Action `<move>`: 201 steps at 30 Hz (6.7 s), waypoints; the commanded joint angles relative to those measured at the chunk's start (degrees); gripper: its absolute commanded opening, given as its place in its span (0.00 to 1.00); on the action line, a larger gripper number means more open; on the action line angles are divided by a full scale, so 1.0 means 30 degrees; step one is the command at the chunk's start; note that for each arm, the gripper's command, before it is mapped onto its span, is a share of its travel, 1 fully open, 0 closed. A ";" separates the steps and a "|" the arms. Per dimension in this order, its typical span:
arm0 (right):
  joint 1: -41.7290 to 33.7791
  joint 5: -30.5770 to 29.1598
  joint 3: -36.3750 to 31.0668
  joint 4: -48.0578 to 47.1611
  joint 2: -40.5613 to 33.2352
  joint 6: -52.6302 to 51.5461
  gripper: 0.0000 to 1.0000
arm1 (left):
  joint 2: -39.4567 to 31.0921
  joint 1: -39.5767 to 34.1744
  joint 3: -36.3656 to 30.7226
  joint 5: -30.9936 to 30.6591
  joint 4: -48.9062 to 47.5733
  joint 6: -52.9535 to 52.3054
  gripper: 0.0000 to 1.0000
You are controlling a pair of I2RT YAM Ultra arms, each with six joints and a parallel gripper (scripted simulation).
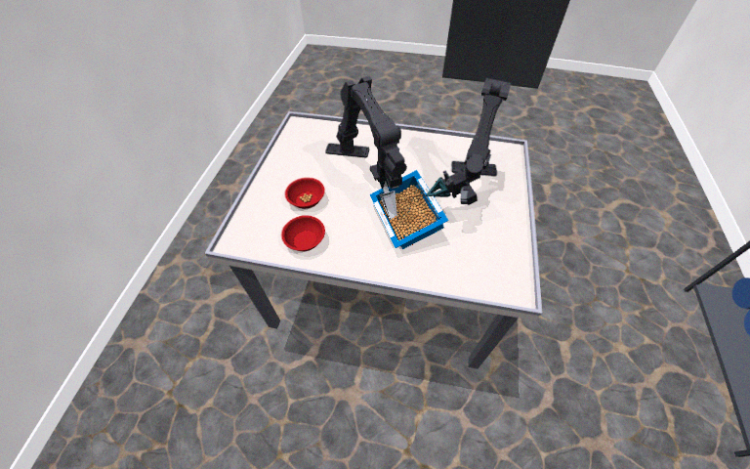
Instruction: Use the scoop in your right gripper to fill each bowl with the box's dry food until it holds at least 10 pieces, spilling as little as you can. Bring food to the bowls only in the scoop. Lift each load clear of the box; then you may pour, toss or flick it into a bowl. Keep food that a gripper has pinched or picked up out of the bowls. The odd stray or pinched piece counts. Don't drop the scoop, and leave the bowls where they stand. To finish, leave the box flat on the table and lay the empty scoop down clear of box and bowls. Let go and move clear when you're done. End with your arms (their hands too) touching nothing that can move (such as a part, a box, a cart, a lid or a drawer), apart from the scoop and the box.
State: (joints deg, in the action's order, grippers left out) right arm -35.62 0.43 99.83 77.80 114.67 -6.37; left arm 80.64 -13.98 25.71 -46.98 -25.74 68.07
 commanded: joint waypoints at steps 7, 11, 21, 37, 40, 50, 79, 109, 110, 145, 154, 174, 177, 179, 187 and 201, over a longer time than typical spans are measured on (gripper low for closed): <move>0.0190 -0.0303 -0.0839 -0.2206 -0.0788 0.0074 0.00 | -0.0781 0.0114 0.0752 -0.0319 -0.0955 -0.0425 0.00; 0.0166 -0.0346 -0.1188 -0.3007 -0.0838 0.0103 0.00 | -0.0781 0.0114 0.0751 -0.0319 -0.0955 -0.0425 0.00; 0.0308 -0.0441 -0.1923 -0.4717 -0.0927 0.0124 0.00 | -0.0780 0.0114 0.0751 -0.0319 -0.0955 -0.0425 0.00; 0.0029 -0.0532 -0.3118 -0.7618 -0.0128 0.0206 0.00 | -0.0780 0.0114 0.0751 -0.0318 -0.0955 -0.0426 0.00; 0.0109 -0.0583 -0.3300 -0.8237 -0.0338 0.0218 0.00 | -0.0779 0.0114 0.0751 -0.0318 -0.0955 -0.0426 0.00; 0.0204 -0.0458 -0.3543 -0.9237 -0.0416 0.0253 0.00 | -0.0780 0.0114 0.0751 -0.0318 -0.0955 -0.0426 0.00; -0.0215 -0.0844 -0.4260 -1.2107 -0.0528 0.0235 0.00 | -0.0776 0.0031 0.0748 -0.0326 -0.0963 -0.0425 0.00; -0.0285 -0.1638 -1.2099 -2.1466 -0.5220 0.0378 0.00 | -0.0776 0.0031 0.0748 -0.0326 -0.0963 -0.0425 0.00; -0.0441 -0.1664 -1.2409 -2.1867 -0.5363 0.0382 0.00 | -0.0776 0.0031 0.0748 -0.0326 -0.0963 -0.0425 0.00; -0.0161 -0.2189 -1.7180 -2.8664 -0.7442 0.0627 0.00 | -0.0776 0.0031 0.0748 -0.0326 -0.0963 -0.0425 0.00; -0.0099 -0.1907 -1.6027 -2.6417 -0.7840 0.0607 0.00 | -0.0776 0.0031 0.0748 -0.0326 -0.0963 -0.0425 0.00; -0.0497 -0.2055 -1.5178 -2.5043 -0.8164 0.0498 0.00 | -0.0776 0.0031 0.0748 -0.0326 -0.0963 -0.0425 0.00; 0.0318 -0.1661 -1.4409 -2.3951 -0.9021 0.0747 0.00 | -0.0776 0.0031 0.0748 -0.0326 -0.0963 -0.0425 0.00; 0.0741 -0.1398 -1.4475 -2.3542 -0.9020 0.0843 0.00 | -0.0776 0.0031 0.0748 -0.0326 -0.0963 -0.0425 0.00; 0.2315 -0.0838 -1.5388 -2.2856 -0.9290 0.1145 0.00 | -0.0776 0.0031 0.0748 -0.0326 -0.0963 -0.0425 0.00; 0.6161 -0.0421 -1.7168 -2.2224 -1.0516 0.1564 0.00 | -0.0776 0.0031 0.0748 -0.0326 -0.0963 -0.0425 0.00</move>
State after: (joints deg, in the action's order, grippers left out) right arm -19.11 -1.61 49.41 10.61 85.38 -2.37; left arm 80.62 -13.96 25.74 -46.78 -25.74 68.07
